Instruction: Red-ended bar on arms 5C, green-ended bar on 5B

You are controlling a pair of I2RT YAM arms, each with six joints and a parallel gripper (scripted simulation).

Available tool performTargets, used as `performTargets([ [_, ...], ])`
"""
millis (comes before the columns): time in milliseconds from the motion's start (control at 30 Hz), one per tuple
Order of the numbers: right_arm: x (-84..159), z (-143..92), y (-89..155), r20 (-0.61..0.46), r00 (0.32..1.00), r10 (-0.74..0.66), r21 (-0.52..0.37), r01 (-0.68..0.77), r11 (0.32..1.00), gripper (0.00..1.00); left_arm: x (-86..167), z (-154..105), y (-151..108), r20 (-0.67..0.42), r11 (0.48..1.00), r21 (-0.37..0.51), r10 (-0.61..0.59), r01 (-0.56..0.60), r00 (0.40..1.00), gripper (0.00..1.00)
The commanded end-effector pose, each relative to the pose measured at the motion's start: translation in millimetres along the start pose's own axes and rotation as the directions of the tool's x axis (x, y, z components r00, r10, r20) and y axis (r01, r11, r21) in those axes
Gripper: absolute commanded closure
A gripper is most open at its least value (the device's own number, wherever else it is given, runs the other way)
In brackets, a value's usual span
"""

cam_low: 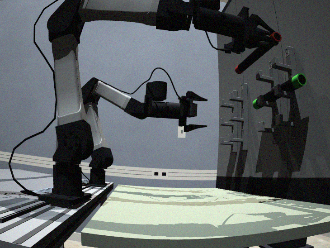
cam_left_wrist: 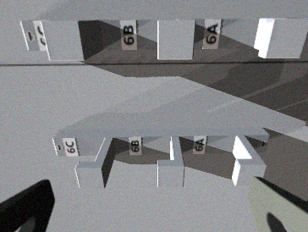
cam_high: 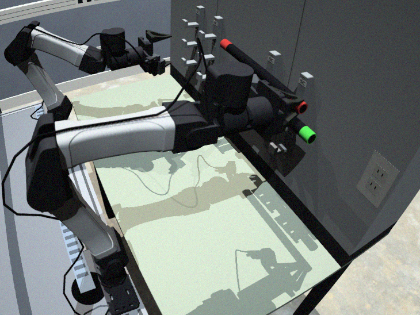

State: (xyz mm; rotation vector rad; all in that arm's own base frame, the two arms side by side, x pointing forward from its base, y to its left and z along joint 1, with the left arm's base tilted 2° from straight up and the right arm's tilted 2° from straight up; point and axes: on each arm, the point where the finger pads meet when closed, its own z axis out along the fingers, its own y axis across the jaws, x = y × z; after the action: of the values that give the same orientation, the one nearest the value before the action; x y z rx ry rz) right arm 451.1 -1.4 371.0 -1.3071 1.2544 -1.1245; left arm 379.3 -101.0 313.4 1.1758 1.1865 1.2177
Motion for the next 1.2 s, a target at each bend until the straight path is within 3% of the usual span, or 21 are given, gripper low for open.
performTargets([
  [0, -1, 0, -20, 0.001, 1.0, 0.014, 0.077, -0.014, 0.997, 1.0, 2, -5, -2, 0.008, 1.0, 0.001, -0.009, 0.009, 1.0, 0.0],
  [1167, 0, 28, -27, 0.001, 1.0, 0.014, 0.077, -0.014, 0.997, 1.0, 2, -5, -2, 0.008, 1.0, 0.001, -0.009, 0.009, 1.0, 0.0],
])
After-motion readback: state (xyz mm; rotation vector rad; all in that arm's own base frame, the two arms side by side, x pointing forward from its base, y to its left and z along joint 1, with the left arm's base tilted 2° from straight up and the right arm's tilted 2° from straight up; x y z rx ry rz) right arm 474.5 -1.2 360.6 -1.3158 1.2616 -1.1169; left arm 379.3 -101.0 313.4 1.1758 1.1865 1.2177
